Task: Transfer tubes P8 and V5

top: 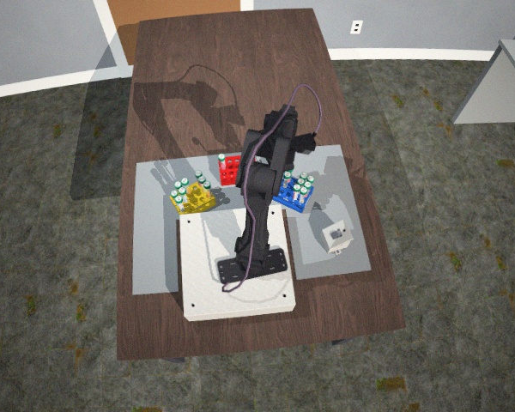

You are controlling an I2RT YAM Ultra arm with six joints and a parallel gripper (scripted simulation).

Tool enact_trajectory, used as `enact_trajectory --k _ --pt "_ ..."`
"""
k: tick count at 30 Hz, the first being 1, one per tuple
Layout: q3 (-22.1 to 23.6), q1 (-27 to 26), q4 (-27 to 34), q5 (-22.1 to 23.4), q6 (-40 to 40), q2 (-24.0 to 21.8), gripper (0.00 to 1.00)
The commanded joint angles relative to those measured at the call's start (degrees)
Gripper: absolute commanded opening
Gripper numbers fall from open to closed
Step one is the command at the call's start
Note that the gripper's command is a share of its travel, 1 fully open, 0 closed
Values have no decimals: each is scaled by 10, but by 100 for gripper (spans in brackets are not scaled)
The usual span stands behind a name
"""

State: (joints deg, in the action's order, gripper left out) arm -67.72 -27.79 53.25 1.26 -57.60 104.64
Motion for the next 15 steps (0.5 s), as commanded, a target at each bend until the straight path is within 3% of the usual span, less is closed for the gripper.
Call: enact_trajectory --k 1,9,10,15 --pt "2 0 3 -6 -1 -1 24" --pt "2 0 3 -6 -1 -1 24" --pt "2 0 3 -6 -1 -1 30" --pt "2 0 3 -6 -1 -1 30"
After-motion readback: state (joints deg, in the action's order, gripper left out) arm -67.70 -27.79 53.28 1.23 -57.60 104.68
